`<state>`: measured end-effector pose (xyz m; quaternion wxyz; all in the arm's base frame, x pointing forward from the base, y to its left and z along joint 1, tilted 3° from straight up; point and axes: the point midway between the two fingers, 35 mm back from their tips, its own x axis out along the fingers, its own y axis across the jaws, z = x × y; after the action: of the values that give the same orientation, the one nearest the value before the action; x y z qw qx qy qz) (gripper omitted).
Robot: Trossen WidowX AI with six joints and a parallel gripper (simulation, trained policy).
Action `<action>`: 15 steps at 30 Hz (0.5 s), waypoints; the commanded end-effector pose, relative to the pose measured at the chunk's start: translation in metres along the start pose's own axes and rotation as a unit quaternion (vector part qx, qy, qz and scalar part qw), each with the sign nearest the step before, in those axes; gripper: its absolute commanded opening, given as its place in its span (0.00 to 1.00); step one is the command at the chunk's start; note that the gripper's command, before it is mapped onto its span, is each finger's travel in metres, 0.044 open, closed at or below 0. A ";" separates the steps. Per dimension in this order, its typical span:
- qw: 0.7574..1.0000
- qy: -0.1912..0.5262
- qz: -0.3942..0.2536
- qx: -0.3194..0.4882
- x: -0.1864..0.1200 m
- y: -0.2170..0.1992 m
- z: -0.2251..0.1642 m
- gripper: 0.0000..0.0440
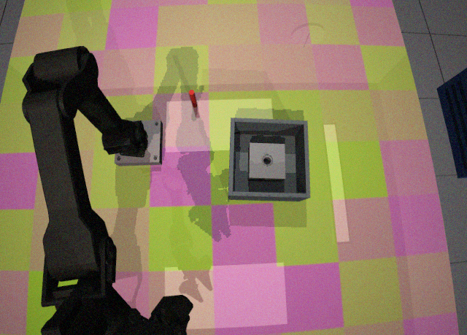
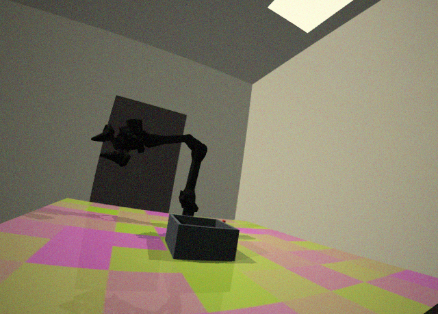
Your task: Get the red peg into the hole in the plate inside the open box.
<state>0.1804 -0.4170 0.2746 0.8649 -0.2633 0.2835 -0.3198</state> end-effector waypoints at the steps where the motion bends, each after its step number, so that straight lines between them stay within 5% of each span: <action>1: 1.000 -0.001 0.006 -0.002 0.001 0.004 0.003 0.95; 15: 0.980 0.070 0.138 0.122 -0.001 0.127 0.065 1.00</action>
<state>0.2622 -0.3357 0.2432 0.9029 -0.1231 0.3255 -0.2525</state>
